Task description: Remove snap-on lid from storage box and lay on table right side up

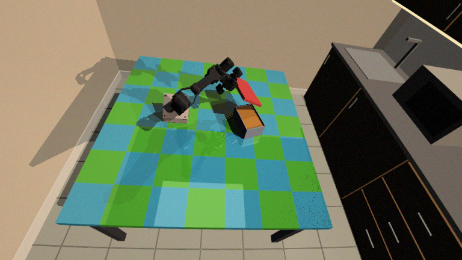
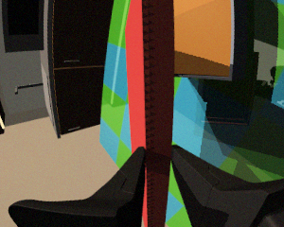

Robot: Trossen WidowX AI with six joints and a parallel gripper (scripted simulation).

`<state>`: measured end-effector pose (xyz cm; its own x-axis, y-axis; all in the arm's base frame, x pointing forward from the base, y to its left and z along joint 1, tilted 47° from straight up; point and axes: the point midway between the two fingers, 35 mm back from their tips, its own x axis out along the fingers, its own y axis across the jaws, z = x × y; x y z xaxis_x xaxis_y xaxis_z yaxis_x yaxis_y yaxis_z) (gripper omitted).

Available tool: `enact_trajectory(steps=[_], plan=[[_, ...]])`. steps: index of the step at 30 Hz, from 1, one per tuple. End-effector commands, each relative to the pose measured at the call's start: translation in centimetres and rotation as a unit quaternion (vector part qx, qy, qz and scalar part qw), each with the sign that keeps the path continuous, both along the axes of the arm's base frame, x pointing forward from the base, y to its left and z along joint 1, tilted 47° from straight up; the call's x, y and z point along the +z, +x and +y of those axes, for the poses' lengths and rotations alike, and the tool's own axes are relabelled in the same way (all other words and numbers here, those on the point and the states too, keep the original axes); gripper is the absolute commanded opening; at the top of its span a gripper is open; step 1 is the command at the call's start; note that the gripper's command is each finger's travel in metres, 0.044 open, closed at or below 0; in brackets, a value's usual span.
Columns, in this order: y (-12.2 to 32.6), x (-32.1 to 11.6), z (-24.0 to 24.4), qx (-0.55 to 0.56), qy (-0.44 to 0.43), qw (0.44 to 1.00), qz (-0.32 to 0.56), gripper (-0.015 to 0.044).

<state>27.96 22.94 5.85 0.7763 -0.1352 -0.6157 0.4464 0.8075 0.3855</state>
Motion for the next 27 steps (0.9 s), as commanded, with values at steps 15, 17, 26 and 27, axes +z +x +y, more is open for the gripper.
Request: enact_trajectory(steps=[15, 17, 26, 27], plan=[[-1.9, -2.3, 2.2, -0.001, 0.005, 1.000, -0.004, 0.0000], [-2.1, -2.5, 2.4, -0.001, 0.005, 1.000, -0.004, 0.0000], [-3.0, -3.7, 3.4, -0.001, 0.006, 1.000, -0.003, 0.0000], [-3.1, -3.9, 3.5, -0.001, 0.006, 1.000, -0.003, 0.0000]])
